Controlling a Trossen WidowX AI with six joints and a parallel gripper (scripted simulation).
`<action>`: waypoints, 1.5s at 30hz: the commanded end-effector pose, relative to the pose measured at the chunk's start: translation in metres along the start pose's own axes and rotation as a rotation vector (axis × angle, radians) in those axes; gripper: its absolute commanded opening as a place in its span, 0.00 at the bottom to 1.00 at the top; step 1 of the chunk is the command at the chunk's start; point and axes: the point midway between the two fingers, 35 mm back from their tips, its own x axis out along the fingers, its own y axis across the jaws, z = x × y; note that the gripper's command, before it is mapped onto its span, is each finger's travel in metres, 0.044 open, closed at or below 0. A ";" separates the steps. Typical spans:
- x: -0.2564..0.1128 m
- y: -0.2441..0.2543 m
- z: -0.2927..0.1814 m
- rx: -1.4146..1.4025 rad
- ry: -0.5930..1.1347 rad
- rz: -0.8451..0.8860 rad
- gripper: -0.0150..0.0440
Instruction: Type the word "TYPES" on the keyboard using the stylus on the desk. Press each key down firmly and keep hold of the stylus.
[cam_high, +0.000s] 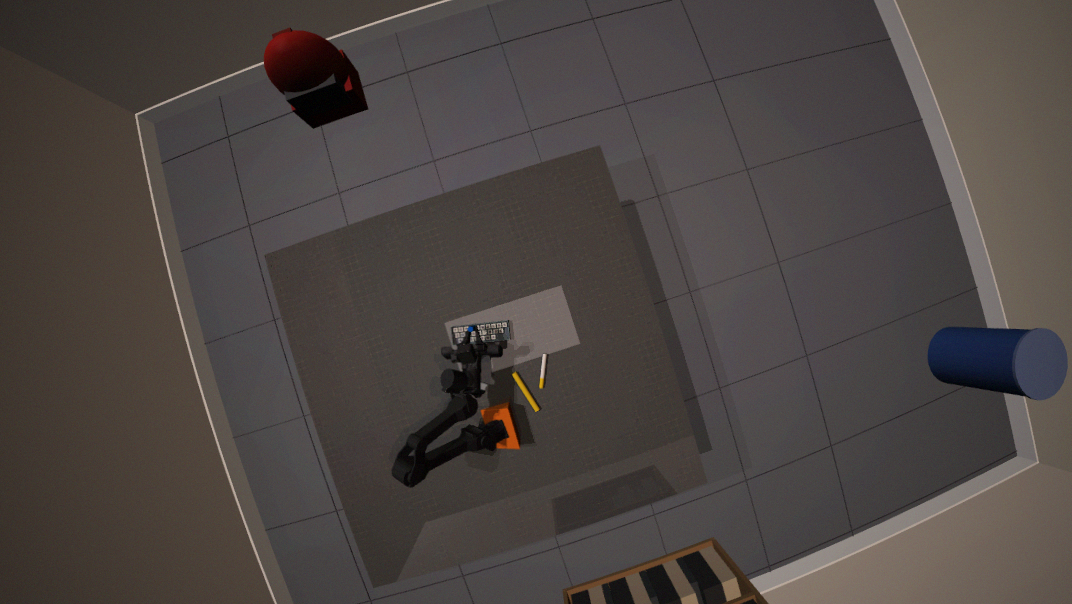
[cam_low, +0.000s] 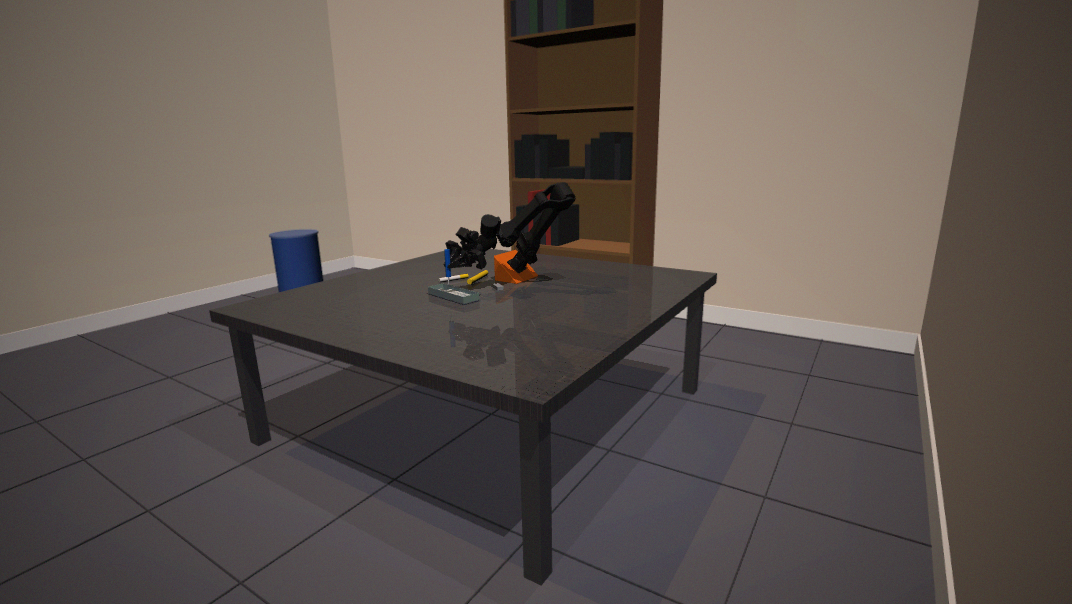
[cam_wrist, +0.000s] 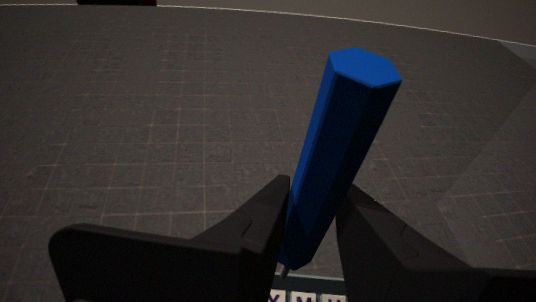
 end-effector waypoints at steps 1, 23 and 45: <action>0.002 0.000 -0.012 0.005 0.003 -0.009 0.25; 0.007 0.001 -0.023 0.006 0.004 -0.010 0.39; 0.011 0.002 -0.032 0.006 0.005 -0.010 0.39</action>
